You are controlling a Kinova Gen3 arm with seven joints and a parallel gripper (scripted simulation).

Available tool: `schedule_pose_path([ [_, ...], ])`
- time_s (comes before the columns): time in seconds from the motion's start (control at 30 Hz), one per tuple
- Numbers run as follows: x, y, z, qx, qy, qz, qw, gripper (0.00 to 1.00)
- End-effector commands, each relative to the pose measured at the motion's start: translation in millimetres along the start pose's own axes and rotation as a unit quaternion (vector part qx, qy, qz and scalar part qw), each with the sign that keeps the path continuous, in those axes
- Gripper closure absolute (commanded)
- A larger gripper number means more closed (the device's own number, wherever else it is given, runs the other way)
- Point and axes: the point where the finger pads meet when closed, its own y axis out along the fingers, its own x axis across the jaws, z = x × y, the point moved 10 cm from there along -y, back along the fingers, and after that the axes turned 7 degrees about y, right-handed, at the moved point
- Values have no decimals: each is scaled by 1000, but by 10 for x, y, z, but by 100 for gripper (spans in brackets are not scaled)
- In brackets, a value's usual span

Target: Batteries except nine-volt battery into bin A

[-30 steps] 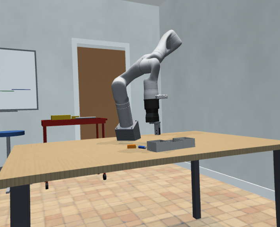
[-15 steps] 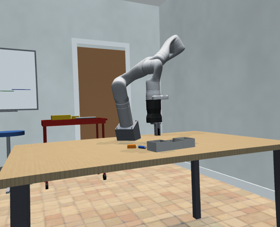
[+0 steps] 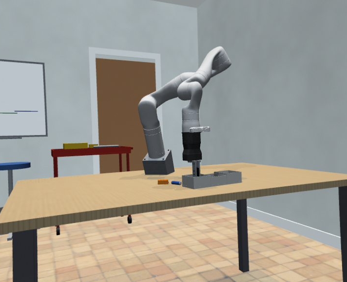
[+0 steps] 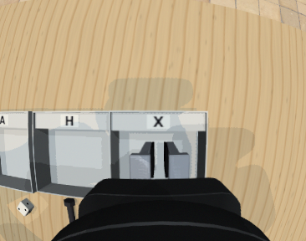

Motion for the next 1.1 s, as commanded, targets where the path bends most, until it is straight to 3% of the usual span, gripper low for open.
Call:
schedule_pose_path([
  [0.0,37,82,-12,-3,3,-3,1000,69],
  [0.2,38,242,-13,-3,3,-3,1000,69],
  [1.07,37,249,-13,-3,3,-3,1000,69],
])
